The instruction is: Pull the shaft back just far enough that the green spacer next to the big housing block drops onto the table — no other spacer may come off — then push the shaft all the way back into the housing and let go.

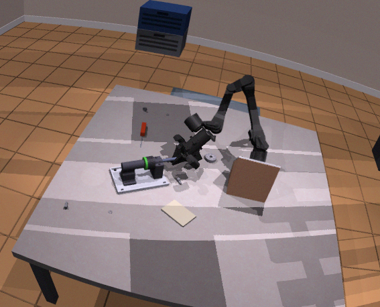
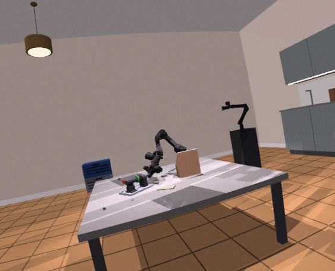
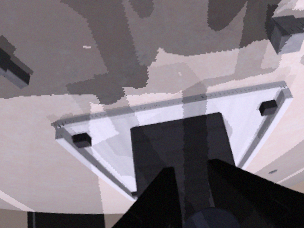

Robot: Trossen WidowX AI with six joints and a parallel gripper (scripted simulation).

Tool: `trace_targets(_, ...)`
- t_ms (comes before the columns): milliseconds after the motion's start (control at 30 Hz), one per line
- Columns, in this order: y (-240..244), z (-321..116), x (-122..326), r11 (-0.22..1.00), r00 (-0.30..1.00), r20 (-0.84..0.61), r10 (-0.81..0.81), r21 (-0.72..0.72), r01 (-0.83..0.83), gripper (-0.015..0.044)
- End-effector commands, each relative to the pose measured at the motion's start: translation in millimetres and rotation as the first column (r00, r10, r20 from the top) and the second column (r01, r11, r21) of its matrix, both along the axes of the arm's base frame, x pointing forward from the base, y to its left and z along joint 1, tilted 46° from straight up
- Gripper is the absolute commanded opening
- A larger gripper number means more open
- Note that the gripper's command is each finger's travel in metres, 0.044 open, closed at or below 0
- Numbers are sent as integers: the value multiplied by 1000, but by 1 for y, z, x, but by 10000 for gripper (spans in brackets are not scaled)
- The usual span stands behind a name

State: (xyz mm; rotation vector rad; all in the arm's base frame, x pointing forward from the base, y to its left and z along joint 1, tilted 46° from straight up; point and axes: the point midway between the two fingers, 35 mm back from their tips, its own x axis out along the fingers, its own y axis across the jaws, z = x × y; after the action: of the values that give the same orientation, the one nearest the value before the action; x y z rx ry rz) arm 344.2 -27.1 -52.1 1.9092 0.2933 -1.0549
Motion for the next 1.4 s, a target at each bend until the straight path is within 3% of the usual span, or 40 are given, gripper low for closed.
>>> trace_targets(0, -1, 1, 0, 1000, 1000, 2, 1, -3, -1, 0)
trace_targets(1367, -3, 3, -4, 1000, 1000, 2, 1, -3, -1, 0)
